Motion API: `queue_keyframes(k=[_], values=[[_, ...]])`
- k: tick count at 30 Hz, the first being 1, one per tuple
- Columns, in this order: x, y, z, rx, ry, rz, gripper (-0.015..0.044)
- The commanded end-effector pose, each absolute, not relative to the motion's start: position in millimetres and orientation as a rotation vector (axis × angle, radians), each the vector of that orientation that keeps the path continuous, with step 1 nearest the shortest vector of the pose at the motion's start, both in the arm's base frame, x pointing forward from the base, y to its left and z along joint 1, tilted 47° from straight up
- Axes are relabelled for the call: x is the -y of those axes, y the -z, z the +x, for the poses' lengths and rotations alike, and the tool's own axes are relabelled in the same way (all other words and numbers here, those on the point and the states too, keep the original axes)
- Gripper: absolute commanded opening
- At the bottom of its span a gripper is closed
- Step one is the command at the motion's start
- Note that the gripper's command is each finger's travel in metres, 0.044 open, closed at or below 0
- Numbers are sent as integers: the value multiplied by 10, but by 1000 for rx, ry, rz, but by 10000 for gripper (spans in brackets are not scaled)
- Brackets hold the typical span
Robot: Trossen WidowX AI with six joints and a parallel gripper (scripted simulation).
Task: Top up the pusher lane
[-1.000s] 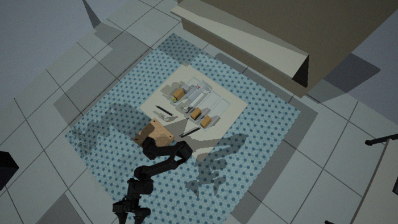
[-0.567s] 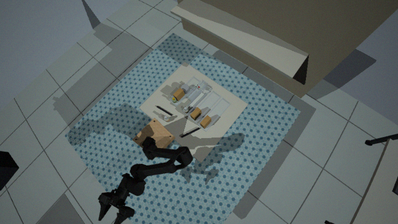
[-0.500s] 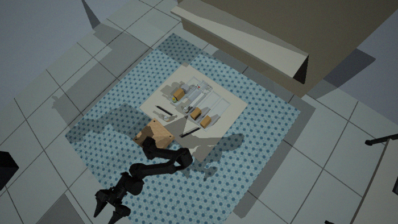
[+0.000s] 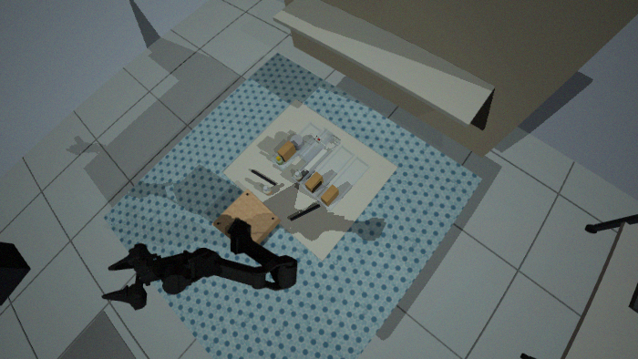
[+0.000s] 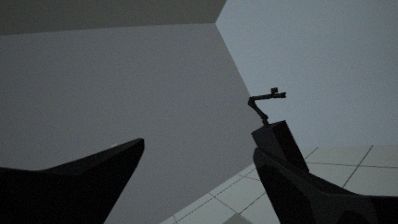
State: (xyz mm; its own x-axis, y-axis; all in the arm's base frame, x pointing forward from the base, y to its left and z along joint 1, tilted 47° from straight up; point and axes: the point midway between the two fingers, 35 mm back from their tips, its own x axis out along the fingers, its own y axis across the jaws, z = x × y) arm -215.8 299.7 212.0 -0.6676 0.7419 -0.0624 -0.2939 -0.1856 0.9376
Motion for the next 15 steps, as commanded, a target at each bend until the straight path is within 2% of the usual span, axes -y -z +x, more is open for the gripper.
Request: queue_keyframes(k=[1, 8, 15], values=[[-3418, -1699, -1658, -1316, -1654, 474, 440], [-3735, -1071, -669, -1249, -1229, 389, 440], [-3607, -483, 246, -1212, -853, 276, 440]])
